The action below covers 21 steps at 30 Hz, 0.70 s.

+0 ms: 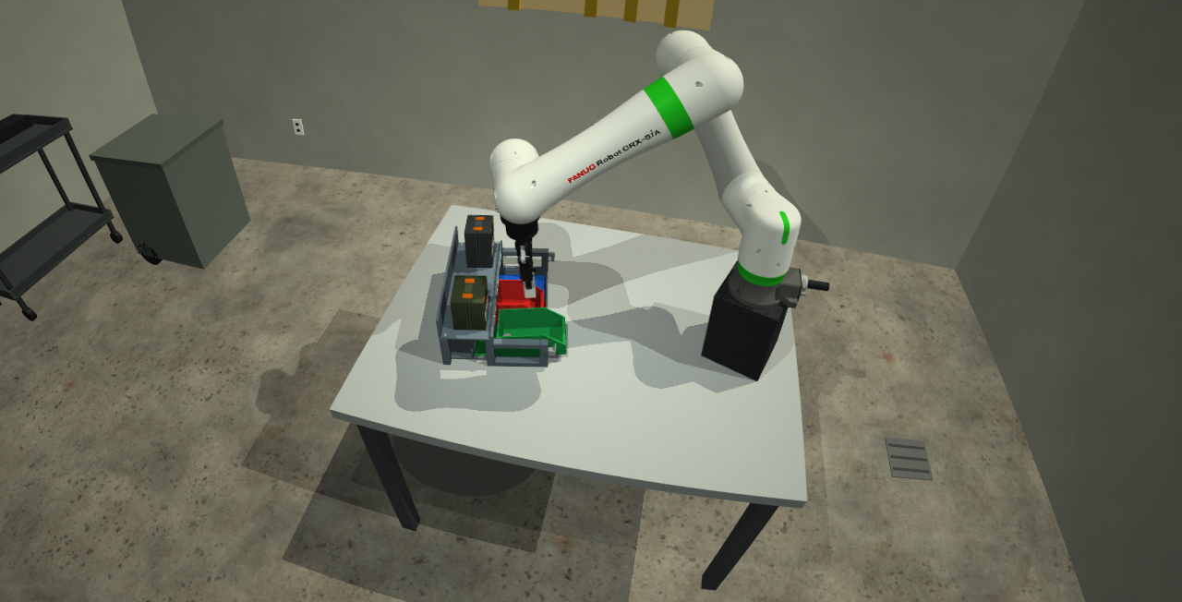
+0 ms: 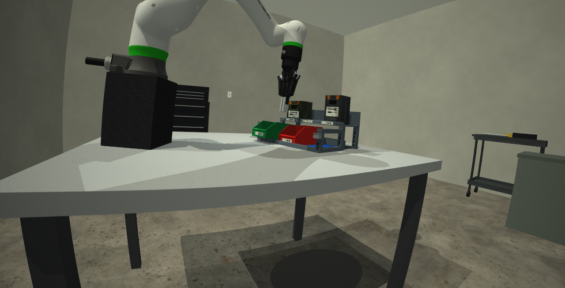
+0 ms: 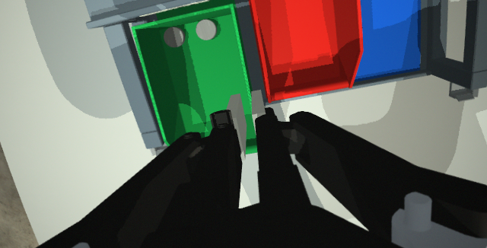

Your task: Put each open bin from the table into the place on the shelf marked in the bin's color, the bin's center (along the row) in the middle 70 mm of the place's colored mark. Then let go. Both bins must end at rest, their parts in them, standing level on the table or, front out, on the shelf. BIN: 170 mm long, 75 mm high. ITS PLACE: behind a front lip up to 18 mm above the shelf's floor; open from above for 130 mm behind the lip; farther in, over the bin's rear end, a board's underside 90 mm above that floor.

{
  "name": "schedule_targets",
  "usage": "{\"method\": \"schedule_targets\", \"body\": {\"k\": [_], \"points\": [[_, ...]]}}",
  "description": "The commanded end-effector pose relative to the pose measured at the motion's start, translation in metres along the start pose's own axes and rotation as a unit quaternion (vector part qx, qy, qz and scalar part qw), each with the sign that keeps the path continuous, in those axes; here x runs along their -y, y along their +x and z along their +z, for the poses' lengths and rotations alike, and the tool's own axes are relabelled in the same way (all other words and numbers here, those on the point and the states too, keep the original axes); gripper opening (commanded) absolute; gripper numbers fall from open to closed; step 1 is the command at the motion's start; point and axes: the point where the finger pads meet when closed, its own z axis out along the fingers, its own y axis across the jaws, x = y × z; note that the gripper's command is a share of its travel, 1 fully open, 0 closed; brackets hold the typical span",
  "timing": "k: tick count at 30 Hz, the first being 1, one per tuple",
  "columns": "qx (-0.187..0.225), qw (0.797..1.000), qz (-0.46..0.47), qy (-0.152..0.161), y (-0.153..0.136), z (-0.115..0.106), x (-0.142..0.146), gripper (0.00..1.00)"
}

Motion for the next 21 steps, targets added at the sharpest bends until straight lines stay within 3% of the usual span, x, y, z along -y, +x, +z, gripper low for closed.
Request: {"method": "schedule_targets", "body": {"k": [1,21], "points": [[0.0,1.0,0.0,0.0,0.0,-0.004,0.0,0.06],[0.0,1.0,0.0,0.0,-0.002,-0.019,0.0,0.06]]}}
